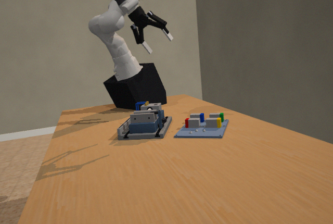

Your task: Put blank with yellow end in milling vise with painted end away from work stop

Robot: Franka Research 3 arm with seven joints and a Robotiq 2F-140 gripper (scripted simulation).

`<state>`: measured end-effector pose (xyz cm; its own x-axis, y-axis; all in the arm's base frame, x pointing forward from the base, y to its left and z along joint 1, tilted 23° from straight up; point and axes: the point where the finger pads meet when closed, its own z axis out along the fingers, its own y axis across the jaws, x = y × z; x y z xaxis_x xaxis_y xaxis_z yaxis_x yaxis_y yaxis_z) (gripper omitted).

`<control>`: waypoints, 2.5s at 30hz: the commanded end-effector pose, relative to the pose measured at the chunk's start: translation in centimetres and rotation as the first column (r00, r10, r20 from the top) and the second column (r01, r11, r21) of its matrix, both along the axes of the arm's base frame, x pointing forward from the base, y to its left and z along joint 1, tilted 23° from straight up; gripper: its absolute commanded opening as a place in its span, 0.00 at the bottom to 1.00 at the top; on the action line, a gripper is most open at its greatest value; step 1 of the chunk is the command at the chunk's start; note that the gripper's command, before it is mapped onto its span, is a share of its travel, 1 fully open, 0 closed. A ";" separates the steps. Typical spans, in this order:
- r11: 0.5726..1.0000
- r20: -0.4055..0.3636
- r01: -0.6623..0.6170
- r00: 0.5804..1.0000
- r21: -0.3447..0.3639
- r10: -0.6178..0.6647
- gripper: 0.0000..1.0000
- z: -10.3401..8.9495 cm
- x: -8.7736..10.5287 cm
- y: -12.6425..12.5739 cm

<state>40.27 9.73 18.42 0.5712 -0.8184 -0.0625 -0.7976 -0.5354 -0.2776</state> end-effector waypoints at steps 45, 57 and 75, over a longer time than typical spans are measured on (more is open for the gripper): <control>0.825 0.079 0.549 0.835 -0.129 -0.544 1.00 -2.1 10.4 2.1; 0.807 0.096 0.571 0.821 -0.151 -0.563 1.00 -2.3 11.8 2.4; 0.665 0.137 0.727 0.686 -0.171 -0.714 1.00 -3.1 16.1 3.4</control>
<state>55.24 13.03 15.65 -0.0842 -0.9841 0.1565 -0.9596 0.0378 -0.2788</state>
